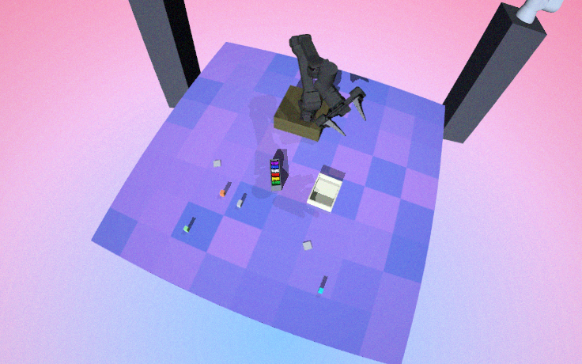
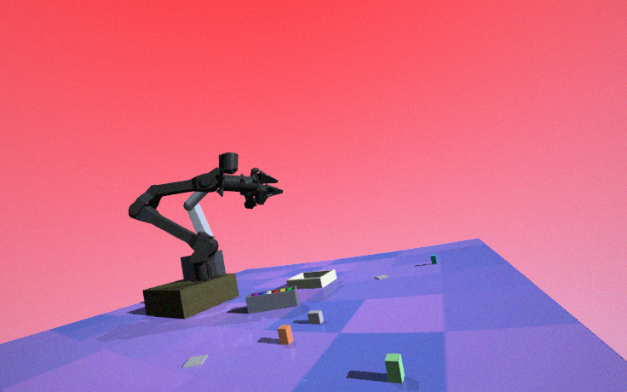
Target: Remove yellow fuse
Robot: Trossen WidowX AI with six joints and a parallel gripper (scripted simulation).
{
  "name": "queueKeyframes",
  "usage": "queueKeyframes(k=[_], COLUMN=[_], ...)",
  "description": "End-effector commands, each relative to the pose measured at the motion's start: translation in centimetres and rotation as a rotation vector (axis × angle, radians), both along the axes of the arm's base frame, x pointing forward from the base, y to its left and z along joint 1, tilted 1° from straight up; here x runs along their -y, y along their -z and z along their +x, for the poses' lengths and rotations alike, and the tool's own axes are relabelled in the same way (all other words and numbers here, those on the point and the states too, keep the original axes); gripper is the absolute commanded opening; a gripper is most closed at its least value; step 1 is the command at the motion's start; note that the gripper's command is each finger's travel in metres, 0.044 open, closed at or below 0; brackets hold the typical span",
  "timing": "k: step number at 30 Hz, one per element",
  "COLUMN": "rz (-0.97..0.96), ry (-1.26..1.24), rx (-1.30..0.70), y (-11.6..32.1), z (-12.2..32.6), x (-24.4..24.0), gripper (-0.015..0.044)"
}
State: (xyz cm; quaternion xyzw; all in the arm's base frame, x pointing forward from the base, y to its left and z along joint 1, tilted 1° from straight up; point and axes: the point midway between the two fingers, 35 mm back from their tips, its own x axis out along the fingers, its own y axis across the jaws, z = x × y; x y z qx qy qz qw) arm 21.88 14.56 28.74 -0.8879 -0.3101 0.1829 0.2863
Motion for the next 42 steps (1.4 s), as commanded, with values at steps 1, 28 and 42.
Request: queueKeyframes(k=[1,28,42], rz=[0.009,1.615,2.423], ry=[0.007,1.488,2.202], rx=[-0.016,-1.358,-1.140], y=[0.1,14.1,19.7], z=[0.1,11.0,11.3], x=[0.1,12.2,17.5], gripper=[0.0374,0.0066,0.0066])
